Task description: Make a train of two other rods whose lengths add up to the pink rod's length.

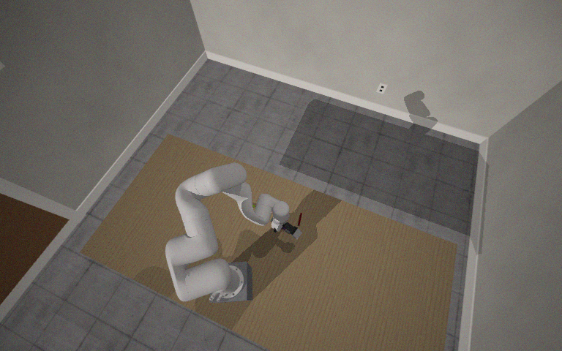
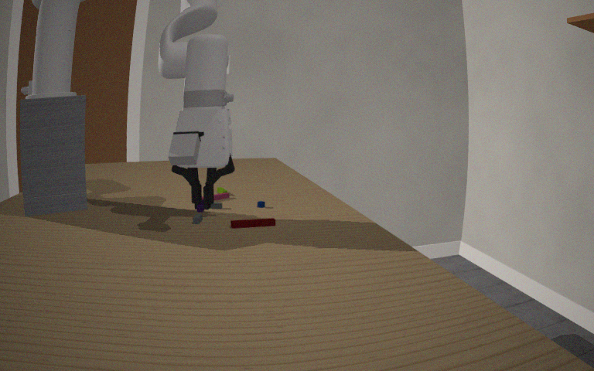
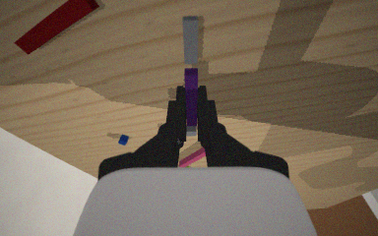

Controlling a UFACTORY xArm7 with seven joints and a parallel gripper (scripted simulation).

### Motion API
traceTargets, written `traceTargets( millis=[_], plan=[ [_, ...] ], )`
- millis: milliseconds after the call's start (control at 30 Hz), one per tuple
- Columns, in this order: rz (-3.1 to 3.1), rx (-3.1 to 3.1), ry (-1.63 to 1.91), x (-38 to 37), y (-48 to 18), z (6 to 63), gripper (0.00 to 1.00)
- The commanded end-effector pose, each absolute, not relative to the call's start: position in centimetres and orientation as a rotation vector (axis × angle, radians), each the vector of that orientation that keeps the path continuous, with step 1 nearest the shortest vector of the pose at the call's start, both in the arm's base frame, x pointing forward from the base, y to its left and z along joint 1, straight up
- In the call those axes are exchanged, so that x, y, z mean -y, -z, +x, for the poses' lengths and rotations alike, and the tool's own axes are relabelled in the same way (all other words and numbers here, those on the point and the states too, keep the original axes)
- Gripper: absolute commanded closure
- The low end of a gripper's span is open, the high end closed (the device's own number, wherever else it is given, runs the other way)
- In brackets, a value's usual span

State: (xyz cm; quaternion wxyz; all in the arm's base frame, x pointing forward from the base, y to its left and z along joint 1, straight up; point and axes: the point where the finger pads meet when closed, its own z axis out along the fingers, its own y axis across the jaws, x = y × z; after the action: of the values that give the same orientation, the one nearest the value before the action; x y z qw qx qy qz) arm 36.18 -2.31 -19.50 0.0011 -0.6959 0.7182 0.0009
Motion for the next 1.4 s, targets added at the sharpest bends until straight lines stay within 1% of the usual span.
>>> traceTargets(
  millis=[0,1367],
  plan=[
    [-2.183,-2.254,0.001,2.3,19.4,36.3,0.96],
    [-2.183,-2.254,0.001,2.3,20.6,36.3,0.96]
  ],
)
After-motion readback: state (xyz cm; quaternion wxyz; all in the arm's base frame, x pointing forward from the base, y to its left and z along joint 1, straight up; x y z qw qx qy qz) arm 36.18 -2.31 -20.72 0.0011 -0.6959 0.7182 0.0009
